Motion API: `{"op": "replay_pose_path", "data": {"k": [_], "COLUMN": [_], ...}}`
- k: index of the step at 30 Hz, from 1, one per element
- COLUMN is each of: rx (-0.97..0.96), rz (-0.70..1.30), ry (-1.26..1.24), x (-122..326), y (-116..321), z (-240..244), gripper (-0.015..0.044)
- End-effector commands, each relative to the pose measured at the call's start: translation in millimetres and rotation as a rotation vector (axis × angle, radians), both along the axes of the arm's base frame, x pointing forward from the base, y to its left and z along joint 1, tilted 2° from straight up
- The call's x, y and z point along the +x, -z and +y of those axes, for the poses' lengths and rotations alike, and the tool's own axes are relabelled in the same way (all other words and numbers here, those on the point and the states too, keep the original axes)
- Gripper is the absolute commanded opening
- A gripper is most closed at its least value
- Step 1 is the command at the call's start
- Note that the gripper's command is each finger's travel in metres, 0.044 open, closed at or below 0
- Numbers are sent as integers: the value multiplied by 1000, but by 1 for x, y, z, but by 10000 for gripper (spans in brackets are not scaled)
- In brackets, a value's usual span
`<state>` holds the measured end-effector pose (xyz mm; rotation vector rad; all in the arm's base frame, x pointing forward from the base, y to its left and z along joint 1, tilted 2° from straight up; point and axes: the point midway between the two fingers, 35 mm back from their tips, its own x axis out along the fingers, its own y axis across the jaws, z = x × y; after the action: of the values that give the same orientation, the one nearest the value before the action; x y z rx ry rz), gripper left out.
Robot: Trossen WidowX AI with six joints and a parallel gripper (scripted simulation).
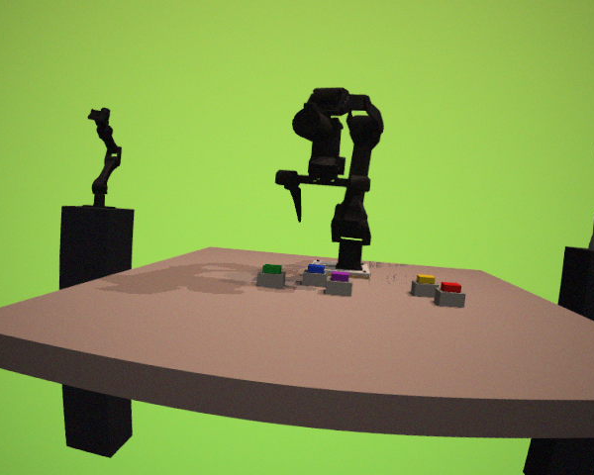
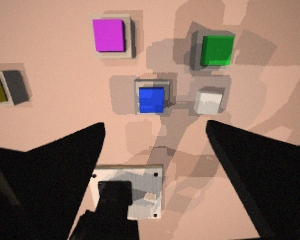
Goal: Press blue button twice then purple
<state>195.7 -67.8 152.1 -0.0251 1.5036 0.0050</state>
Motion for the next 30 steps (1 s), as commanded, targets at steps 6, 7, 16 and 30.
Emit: {"op": "replay_pose_path", "data": {"k": [6, 7, 16, 30], "rx": [-2, -2, -2, -2], "rz": [19, 19, 19, 19], "ry": [6, 6, 6, 6], "x": [0, 0, 0, 1], "y": [59, 59, 59, 74], "z": [-1, -1, -1, -1], "gripper": [164, 137, 20, 20]}}
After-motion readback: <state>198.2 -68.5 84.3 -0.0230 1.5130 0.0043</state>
